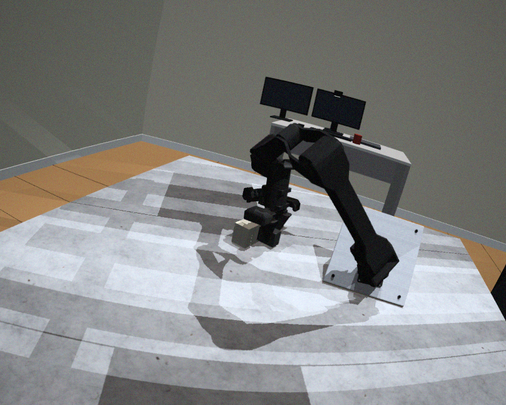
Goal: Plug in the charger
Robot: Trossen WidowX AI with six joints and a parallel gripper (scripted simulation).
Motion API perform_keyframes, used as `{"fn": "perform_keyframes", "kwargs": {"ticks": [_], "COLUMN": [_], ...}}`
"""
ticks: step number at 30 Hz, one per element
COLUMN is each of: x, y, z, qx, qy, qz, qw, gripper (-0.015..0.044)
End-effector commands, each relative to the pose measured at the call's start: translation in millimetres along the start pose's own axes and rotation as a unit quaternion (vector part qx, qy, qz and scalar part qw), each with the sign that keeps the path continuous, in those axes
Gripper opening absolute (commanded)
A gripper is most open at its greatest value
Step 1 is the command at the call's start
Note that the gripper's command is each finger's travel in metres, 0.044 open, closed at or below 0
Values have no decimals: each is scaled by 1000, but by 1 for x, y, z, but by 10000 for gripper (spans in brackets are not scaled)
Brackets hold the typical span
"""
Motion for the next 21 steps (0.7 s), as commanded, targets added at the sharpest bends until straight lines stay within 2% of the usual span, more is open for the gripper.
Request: {"fn": "perform_keyframes", "kwargs": {"ticks": [1,21], "x": [0,0], "y": [1,1], "z": [-10,-8], "qx": [10,10], "qy": [-12,-12], "qz": [1,1], "qw": [1000,1000], "gripper": [0,0]}}
Point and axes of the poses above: the point midway between the two fingers, 35 mm back from their tips, its own x axis back along the fingers, its own y axis across the jaws, z = x × y, the point moved 6 cm from there along x, back along the fingers
